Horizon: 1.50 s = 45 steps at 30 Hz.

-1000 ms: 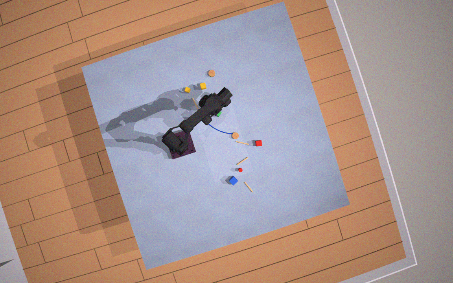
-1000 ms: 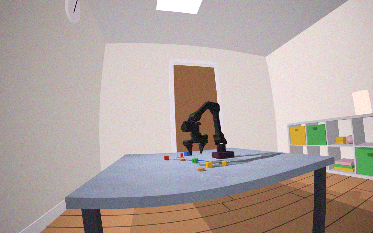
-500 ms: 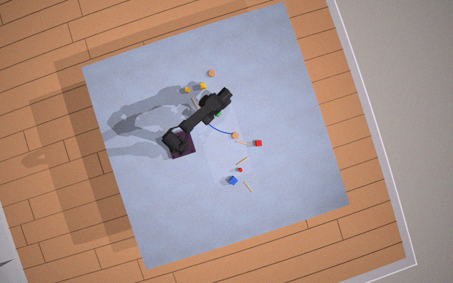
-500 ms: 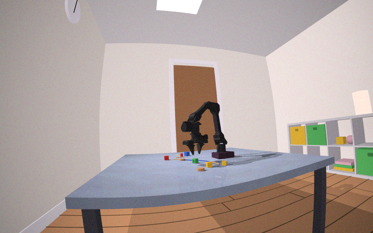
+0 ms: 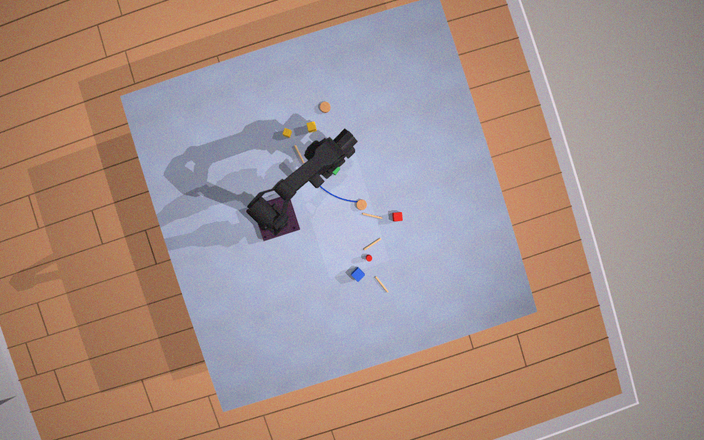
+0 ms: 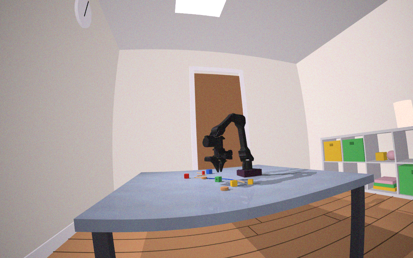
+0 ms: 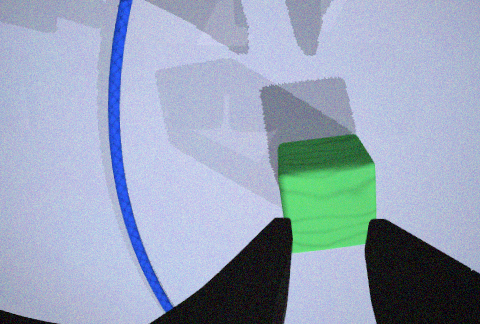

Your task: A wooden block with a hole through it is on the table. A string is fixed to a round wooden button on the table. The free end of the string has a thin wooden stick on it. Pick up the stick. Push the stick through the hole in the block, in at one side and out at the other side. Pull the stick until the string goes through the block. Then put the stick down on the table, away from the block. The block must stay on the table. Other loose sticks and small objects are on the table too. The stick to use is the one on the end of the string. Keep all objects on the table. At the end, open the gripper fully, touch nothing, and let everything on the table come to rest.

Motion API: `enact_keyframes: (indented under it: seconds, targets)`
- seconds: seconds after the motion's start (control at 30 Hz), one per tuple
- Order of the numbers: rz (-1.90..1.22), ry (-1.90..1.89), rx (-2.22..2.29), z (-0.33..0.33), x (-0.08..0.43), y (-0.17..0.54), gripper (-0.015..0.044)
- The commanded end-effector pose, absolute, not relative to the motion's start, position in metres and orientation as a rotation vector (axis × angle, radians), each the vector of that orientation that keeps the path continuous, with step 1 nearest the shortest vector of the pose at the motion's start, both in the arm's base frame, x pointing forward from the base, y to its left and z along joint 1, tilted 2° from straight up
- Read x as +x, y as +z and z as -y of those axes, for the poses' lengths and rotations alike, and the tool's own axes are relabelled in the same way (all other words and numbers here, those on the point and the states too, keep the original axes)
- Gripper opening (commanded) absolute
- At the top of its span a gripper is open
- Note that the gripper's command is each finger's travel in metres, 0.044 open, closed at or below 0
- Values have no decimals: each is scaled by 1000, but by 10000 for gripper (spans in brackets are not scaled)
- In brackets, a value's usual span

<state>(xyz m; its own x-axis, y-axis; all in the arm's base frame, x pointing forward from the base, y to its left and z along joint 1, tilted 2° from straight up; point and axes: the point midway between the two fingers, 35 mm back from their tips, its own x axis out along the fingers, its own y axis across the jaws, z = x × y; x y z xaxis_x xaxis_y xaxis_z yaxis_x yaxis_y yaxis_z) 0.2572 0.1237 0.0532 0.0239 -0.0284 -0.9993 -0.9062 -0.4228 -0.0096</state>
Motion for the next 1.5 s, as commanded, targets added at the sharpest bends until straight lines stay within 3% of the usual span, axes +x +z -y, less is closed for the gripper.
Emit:
enact_keyframes:
  seconds: [0.0,0.67,1.0,1.03,1.33,1.47]
  targets:
    - [-982,1494,-1558,-124,257,53,0]
    - [-982,1494,-1558,-124,257,53,0]
    - [-982,1494,-1558,-124,257,53,244]
    - [-982,1494,-1558,-124,257,53,244]
    - [-982,1494,-1558,-124,257,53,8]
    - [-982,1494,-1558,-124,257,53,0]
